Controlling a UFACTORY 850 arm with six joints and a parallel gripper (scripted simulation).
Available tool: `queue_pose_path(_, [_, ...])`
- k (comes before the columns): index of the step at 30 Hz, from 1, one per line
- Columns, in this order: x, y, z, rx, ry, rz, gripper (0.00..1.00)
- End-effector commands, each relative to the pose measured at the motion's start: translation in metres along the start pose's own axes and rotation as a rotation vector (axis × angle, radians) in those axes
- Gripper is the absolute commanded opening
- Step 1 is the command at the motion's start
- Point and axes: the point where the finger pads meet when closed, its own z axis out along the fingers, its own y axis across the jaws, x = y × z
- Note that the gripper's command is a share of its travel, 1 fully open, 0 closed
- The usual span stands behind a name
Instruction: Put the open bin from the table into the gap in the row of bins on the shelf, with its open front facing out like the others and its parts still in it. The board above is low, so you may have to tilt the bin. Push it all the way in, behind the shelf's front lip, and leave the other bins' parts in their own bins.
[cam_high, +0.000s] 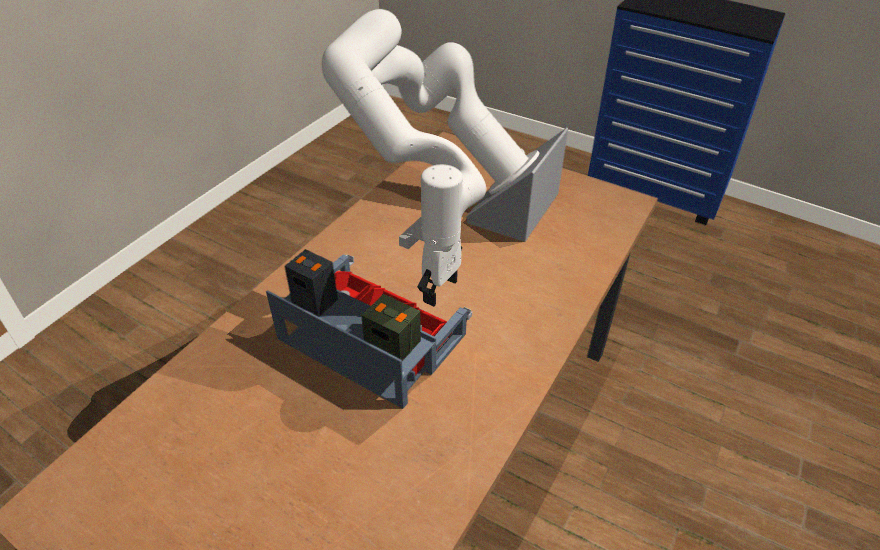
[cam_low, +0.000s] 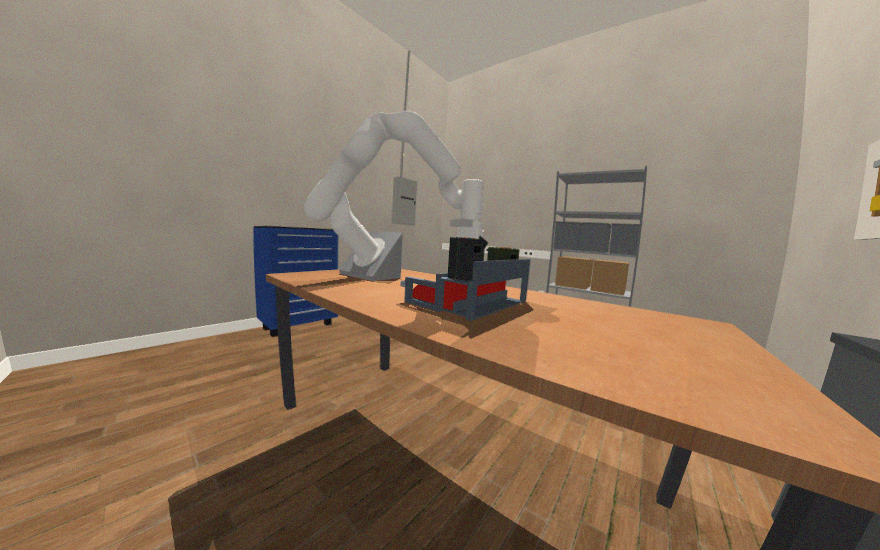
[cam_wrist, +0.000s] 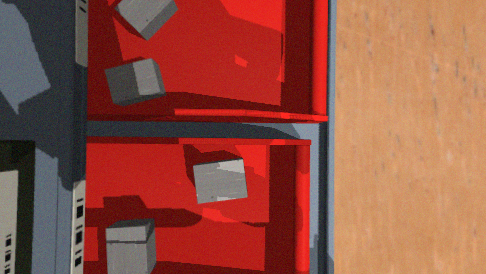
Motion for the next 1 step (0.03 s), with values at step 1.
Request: queue_pose_path(1, [-0.0001,-0.0007,-0.001,0.002,-0.001,0.001,1.0])
